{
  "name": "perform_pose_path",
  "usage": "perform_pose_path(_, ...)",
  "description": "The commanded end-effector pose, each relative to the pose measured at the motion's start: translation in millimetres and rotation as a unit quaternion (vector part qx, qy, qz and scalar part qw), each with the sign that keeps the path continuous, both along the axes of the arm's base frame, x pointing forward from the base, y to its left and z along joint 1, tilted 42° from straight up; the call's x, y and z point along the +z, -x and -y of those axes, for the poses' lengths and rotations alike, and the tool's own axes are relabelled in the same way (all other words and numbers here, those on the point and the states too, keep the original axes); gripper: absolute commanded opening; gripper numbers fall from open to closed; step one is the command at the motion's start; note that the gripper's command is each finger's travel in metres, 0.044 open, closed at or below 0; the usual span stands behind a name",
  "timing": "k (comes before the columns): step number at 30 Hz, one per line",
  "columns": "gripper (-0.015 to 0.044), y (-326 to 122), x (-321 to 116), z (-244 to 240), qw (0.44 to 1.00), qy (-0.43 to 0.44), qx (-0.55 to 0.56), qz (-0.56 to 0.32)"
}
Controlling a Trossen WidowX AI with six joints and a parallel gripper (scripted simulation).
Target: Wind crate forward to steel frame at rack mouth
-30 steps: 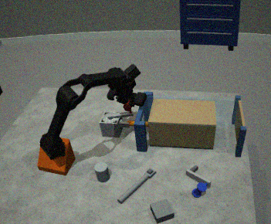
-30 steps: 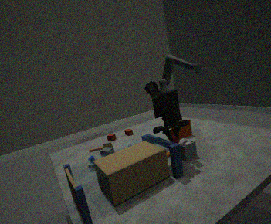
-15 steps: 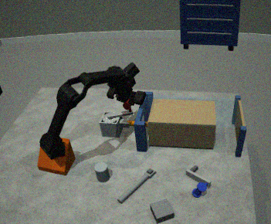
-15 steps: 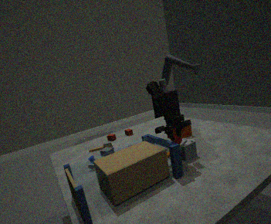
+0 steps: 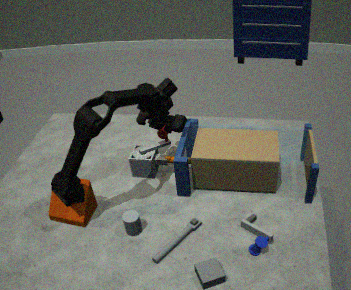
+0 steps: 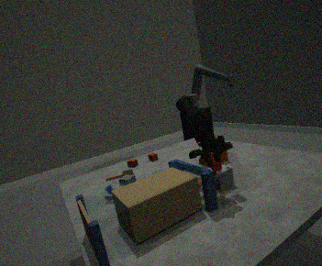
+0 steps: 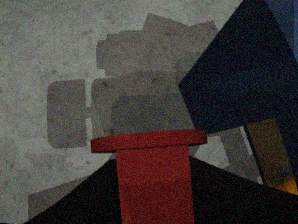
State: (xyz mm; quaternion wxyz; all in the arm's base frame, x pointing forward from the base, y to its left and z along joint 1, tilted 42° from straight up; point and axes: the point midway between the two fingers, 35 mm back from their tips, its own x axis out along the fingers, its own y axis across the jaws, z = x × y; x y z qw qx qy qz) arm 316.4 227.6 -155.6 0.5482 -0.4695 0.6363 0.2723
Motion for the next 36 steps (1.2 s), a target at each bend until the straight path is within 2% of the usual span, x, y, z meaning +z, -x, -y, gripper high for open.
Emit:
perform_pose_path(1, 0.0000, 13.6, -8.7, -12.8, 1.000, -0.009, 0.005, -0.013)
perform_pose_path(36, 0.0000, 47.6, -20.1, -36.6, 1.000, -0.011, 0.005, -0.014)
